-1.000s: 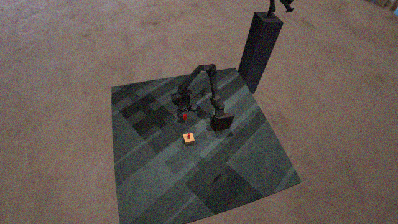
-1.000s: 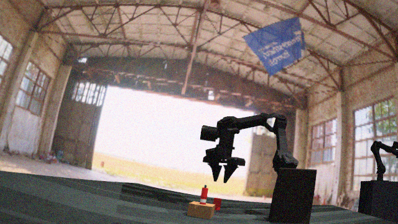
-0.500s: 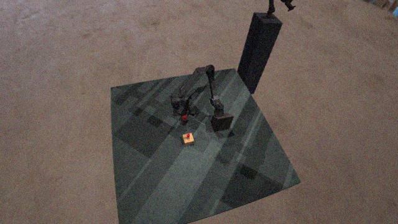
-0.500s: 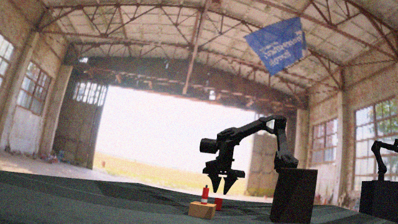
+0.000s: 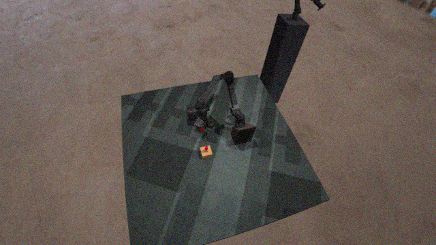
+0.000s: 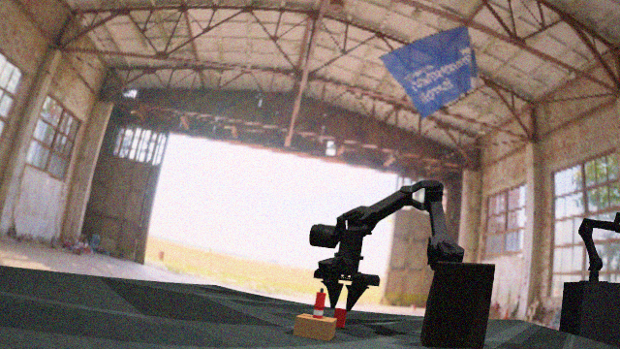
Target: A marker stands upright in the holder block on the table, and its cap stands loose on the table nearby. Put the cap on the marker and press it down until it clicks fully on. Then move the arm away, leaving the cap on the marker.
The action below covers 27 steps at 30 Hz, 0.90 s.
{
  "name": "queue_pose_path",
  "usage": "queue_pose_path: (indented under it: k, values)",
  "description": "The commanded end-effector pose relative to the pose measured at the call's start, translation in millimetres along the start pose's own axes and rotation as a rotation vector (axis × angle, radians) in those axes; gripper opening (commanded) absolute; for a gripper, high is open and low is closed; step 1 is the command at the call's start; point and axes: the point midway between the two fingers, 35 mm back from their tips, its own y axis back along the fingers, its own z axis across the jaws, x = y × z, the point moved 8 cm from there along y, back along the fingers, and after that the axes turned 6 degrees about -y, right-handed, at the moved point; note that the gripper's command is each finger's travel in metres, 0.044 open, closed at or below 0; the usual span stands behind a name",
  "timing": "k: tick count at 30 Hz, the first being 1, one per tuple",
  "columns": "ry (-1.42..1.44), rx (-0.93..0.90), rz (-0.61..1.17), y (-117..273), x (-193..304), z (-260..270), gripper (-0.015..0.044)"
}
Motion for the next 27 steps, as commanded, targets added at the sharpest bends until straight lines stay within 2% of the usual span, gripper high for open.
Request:
queue_pose_path:
  k: [1,20,24,27]
  values:
    - [0.004,-0.004,0.003,-6.8,0.5,0.9,0.0257]
    - [0.005,-0.002,0.005,-34.2,2.8,1.3,0.0257]
    - [0.005,-0.002,0.005,-34.2,2.5,1.3,0.0152]
    - [0.005,-0.002,0.005,-34.2,2.5,1.3,0.0132]
